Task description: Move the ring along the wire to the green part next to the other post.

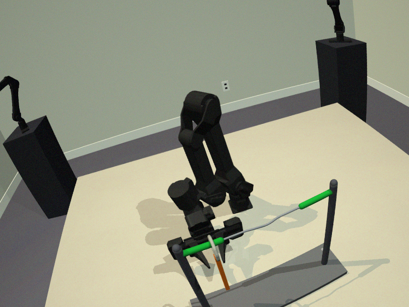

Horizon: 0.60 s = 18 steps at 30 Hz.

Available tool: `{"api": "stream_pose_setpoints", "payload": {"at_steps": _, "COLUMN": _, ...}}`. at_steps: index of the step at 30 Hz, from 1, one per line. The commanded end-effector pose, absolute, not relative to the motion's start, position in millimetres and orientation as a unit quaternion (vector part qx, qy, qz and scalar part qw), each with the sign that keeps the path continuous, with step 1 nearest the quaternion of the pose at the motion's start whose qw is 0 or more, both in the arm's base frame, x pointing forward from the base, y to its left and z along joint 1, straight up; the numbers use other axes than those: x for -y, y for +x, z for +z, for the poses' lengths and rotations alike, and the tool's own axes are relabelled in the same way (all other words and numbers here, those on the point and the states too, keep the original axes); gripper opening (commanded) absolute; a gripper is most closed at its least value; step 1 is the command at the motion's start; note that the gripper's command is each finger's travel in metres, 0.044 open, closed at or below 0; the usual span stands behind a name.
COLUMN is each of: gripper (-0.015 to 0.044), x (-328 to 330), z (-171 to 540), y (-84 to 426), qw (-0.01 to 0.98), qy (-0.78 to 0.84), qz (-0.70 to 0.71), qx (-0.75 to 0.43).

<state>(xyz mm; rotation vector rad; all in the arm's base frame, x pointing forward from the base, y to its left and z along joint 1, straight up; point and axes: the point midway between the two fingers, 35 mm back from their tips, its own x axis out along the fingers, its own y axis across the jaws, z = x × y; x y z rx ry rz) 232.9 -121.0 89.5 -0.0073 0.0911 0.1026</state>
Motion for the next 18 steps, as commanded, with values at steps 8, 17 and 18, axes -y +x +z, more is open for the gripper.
{"api": "stream_pose_setpoints", "payload": {"at_steps": 8, "gripper": 0.016, "x": 117.5, "z": 126.4, "y": 268.3, "qw": 0.998, "qy": -0.009, "qz": 0.051, "qx": -0.04}}
{"api": "stream_pose_setpoints", "payload": {"at_steps": 17, "gripper": 0.016, "x": 115.4, "z": 132.5, "y": 273.9, "qw": 0.998, "qy": -0.008, "qz": 0.051, "qx": -0.039}}
{"api": "stream_pose_setpoints", "payload": {"at_steps": 18, "gripper": 0.016, "x": 115.5, "z": 132.5, "y": 275.2, "qw": 0.998, "qy": -0.008, "qz": 0.051, "qx": -0.039}}
